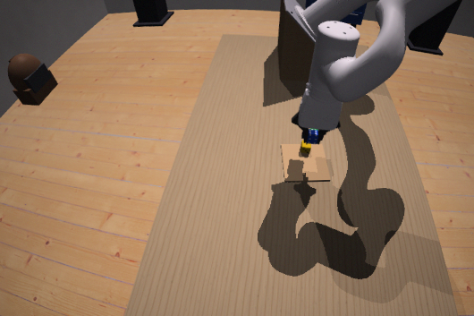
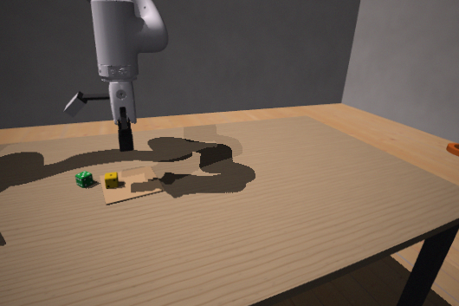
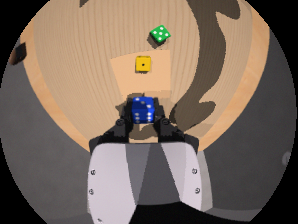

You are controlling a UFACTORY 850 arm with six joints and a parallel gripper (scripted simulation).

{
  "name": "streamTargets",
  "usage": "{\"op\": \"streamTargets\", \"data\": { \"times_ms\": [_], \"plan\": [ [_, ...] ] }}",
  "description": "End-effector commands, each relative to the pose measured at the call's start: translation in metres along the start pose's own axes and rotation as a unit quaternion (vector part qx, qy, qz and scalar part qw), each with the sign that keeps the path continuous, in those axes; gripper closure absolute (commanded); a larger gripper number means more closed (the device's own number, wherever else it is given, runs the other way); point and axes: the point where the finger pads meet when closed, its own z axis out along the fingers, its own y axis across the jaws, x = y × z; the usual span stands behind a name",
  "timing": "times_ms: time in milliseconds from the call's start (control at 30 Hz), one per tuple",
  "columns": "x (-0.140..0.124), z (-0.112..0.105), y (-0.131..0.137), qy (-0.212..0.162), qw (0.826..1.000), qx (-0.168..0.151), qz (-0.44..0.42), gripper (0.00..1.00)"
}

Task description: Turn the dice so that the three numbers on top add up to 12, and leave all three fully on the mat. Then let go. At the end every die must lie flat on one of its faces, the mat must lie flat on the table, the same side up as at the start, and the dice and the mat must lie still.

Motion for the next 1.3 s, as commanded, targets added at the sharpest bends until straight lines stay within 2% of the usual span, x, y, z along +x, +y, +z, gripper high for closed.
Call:
{"op": "streamTargets", "data": {
  "times_ms": [0,400,567,800,867,1267],
  "plan": [
    [-0.001,-0.001,-0.001,0.001,1.0,0.0,0.005,0.73],
    [-0.001,0.0,-0.001,0.001,1.0,0.0,0.005,0.73],
    [-0.001,0.006,-0.001,0.001,1.0,0.0,0.006,0.73],
    [-0.001,0.032,-0.001,0.001,1.0,0.0,0.006,0.73],
    [-0.001,0.032,-0.001,0.001,1.0,0.0,0.006,0.73],
    [-0.001,0.085,-0.001,0.001,1.0,0.0,0.006,0.73]
  ]
}}
